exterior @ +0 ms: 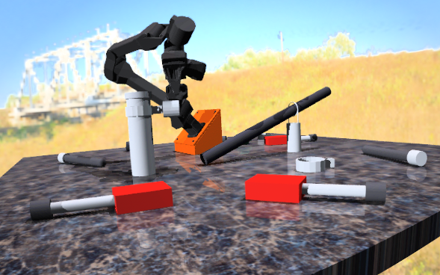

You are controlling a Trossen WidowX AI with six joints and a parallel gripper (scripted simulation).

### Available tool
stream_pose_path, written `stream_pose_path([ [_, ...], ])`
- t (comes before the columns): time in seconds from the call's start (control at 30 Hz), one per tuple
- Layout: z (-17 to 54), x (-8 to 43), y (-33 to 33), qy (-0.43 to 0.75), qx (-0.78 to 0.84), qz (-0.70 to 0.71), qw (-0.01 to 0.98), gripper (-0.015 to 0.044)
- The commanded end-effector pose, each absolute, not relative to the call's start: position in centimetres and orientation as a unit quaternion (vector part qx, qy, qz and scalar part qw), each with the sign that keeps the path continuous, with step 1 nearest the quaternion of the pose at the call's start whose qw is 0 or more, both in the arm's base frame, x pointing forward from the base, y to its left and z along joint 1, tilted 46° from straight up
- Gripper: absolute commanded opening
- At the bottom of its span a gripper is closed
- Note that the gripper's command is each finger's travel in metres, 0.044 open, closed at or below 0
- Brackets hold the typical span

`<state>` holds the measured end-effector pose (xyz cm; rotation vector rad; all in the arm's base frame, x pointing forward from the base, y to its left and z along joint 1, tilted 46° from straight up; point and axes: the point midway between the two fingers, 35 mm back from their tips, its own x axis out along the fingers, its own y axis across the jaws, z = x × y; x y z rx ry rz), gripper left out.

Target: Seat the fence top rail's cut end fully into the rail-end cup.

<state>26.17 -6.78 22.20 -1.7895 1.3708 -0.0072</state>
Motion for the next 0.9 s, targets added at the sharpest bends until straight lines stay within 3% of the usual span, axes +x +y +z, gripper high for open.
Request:
stream_pose_path([
  [0.0, 21.7, 26.4, -7.3, 0.551, -0.717, 0.001, 0.427, 0.0440],
  [0.87, 20.4, 27.7, -10.7, 0.547, -0.722, -0.007, 0.423, 0.0440],
])
